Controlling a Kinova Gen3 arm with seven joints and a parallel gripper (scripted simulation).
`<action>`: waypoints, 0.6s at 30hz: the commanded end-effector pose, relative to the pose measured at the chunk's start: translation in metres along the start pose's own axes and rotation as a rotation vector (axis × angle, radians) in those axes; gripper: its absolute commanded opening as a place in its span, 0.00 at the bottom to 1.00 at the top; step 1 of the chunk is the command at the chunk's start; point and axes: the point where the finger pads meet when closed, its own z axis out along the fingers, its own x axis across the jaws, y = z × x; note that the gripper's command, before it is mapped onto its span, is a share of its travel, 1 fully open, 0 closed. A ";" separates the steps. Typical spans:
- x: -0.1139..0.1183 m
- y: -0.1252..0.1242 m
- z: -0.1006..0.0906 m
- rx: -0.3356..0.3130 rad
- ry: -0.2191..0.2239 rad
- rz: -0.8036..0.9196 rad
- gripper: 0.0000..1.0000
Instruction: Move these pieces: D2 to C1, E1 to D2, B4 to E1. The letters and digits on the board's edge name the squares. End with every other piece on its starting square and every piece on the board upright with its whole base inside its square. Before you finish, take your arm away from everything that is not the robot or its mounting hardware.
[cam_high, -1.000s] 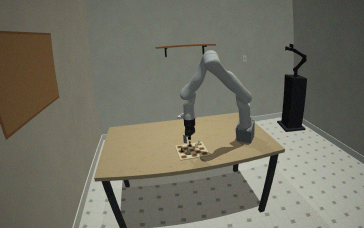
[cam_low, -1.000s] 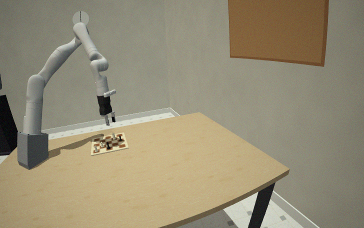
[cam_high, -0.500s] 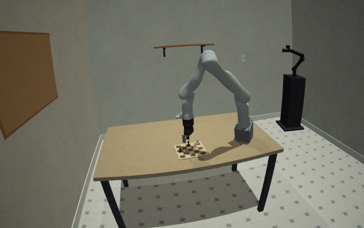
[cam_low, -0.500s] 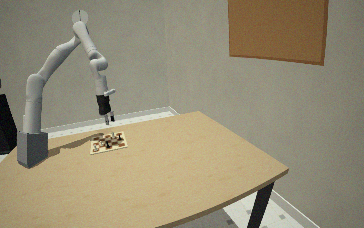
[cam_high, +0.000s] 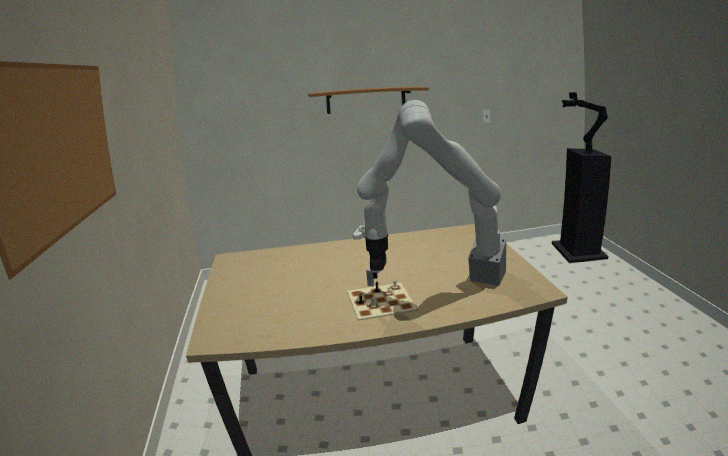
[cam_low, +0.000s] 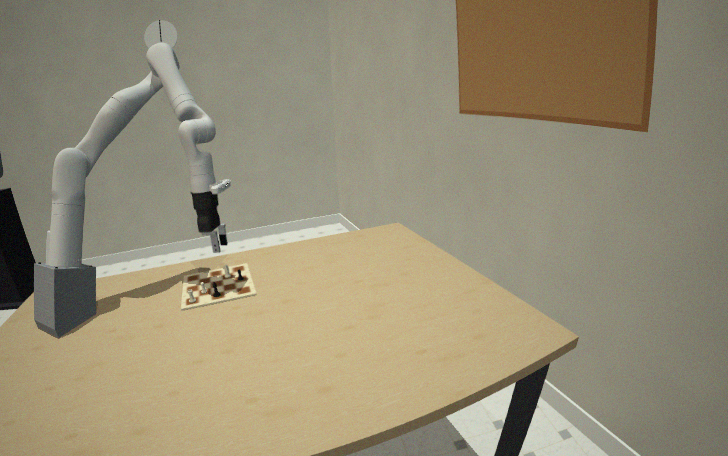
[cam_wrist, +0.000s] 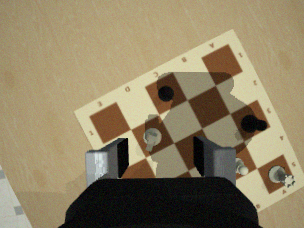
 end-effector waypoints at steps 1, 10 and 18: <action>0.004 -0.001 0.000 0.002 0.000 -0.031 1.00; 0.011 0.000 0.003 -0.006 0.006 -0.257 1.00; 0.016 0.001 0.005 -0.012 0.008 -0.434 1.00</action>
